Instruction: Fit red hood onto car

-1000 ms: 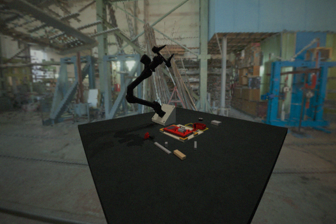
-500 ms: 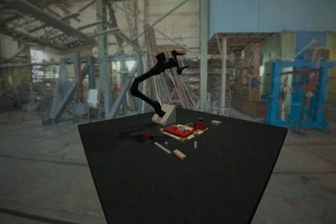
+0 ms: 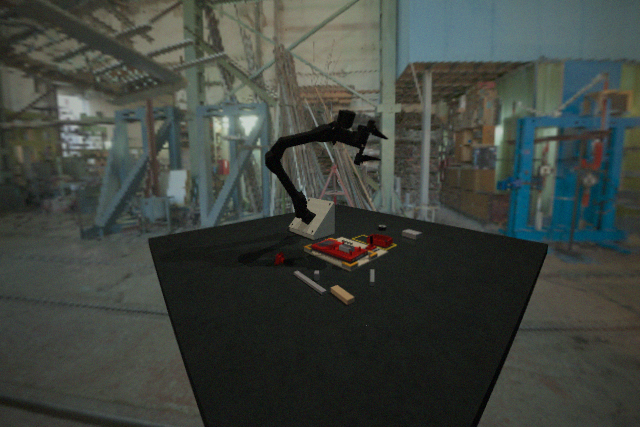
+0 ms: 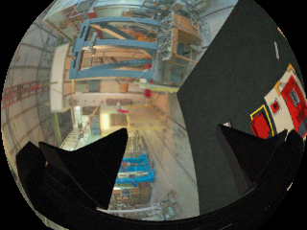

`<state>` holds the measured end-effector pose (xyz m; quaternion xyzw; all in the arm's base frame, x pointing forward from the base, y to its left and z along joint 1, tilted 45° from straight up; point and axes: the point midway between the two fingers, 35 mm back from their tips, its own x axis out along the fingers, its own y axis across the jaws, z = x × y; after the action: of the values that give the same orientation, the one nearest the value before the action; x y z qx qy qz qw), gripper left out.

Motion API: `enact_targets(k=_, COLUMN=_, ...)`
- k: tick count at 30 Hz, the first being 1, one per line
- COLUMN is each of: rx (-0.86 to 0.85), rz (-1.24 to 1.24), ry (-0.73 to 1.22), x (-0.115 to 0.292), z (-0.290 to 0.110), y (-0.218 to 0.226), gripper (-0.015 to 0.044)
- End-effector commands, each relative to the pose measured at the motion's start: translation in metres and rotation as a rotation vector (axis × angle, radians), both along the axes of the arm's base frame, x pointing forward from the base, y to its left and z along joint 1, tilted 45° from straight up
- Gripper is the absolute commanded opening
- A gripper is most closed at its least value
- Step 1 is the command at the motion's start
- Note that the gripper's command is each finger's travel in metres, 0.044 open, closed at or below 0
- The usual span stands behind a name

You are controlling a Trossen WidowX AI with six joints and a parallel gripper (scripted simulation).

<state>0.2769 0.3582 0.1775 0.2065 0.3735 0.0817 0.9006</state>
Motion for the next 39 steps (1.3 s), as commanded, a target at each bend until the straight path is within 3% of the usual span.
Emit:
enact_targets(k=1, rx=-0.149, rz=-0.014, ry=0.039, x=0.015, z=-0.030, y=-0.013, gripper=0.0440)
enact_targets(k=12, rx=-0.667, rz=0.004, ry=0.276, x=0.035, z=-0.136, y=-0.072, gripper=0.0440)
enact_targets(k=25, rx=-1.215, rz=0.120, ry=0.689, x=0.040, z=-0.225, y=-0.162, gripper=0.0440)
enact_targets(k=39, rx=-1.264, rz=0.139, ry=0.740, x=0.038, z=-0.235, y=-0.175, gripper=0.0440)
